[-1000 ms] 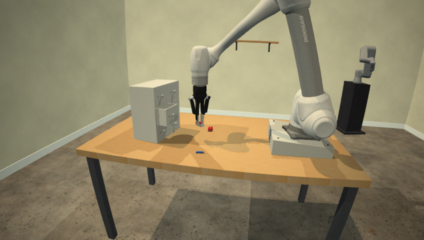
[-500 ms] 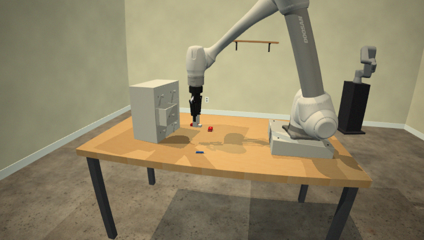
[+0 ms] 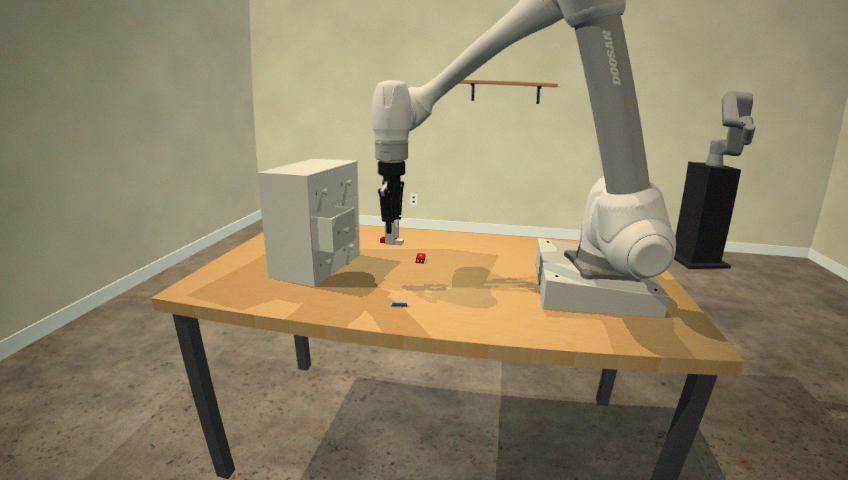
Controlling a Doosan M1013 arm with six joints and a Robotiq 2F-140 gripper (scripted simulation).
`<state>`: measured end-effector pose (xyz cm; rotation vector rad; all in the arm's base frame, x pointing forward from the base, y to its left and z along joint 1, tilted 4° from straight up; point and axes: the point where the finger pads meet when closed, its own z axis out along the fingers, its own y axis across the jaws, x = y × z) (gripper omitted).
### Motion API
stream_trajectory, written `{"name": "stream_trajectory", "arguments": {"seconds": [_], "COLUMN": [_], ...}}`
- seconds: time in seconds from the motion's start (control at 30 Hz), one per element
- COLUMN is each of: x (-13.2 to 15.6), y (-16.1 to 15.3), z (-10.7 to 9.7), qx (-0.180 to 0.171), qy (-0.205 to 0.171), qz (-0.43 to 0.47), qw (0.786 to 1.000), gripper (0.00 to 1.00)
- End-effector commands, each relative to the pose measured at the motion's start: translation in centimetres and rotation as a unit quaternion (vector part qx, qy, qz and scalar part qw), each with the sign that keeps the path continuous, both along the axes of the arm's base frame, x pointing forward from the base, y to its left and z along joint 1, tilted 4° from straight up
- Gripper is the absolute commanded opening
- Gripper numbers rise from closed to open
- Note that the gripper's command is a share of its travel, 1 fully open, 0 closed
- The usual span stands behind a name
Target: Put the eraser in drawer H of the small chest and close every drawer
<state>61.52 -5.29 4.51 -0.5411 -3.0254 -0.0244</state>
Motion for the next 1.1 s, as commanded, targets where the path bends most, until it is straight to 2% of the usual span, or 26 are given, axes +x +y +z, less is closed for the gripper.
{"name": "stream_trajectory", "arguments": {"seconds": [0.0, 0.07, 0.13, 0.63, 1.07], "x": [0.1, 0.1, 0.1, 0.6, 0.7], "y": [0.0, -0.1, -0.1, -0.3, -0.4], "z": [1.2, 2.2, 2.2, 9.5, 11.9], "qx": [0.0, 0.0, 0.0, 0.0, 0.0], "qy": [0.0, 0.0, 0.0, 0.0, 0.0], "qz": [0.0, 0.0, 0.0, 0.0, 0.0], "qw": [1.0, 1.0, 1.0, 1.0, 1.0], "gripper": [0.11, 0.11, 0.11, 0.11, 0.11]}}
